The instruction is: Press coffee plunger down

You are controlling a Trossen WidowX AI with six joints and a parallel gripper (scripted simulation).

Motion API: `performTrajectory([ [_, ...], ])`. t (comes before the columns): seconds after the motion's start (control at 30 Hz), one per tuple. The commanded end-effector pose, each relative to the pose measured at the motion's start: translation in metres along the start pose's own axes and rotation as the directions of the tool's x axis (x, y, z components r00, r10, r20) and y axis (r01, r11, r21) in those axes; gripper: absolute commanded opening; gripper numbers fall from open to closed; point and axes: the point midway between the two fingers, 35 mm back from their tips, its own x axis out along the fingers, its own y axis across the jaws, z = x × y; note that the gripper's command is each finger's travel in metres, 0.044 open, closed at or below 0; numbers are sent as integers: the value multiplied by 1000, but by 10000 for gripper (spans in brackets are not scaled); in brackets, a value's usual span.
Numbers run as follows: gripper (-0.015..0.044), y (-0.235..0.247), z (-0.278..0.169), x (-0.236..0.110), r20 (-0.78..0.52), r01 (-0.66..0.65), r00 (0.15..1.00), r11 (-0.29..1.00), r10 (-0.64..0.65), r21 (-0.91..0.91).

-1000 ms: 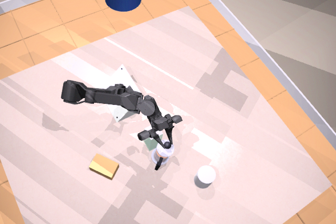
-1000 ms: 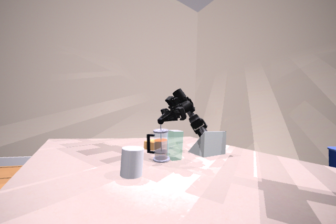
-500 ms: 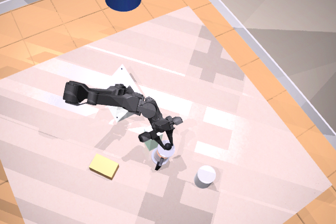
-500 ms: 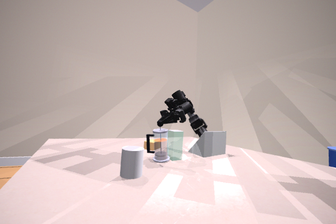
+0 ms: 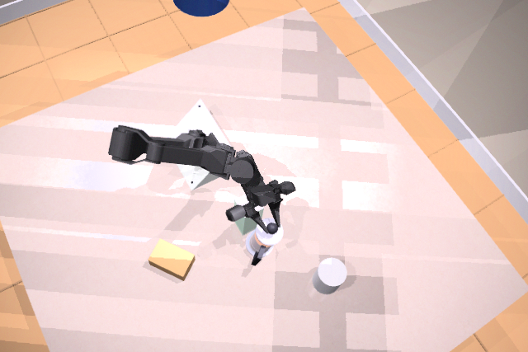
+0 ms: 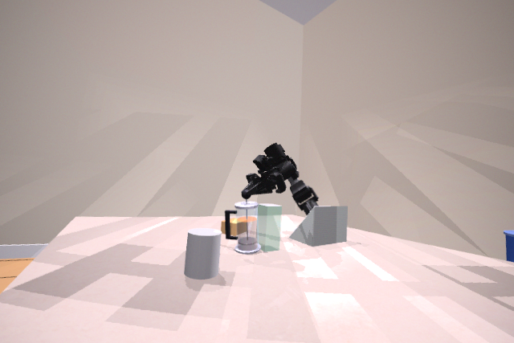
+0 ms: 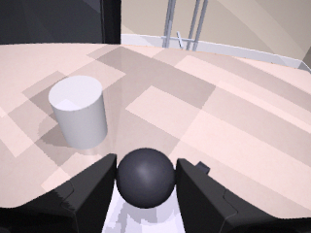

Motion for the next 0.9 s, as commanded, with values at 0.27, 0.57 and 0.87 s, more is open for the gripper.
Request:
performTrajectory([
  [0.27, 129, 0, 0, 0, 0, 0, 1000, 1000, 0, 0],
  [0.57, 366, 0, 0, 0, 0, 0, 1000, 1000, 0, 0],
  [0.87, 440, 2, 7, -5, -7, -4, 1000, 1000, 4, 1],
])
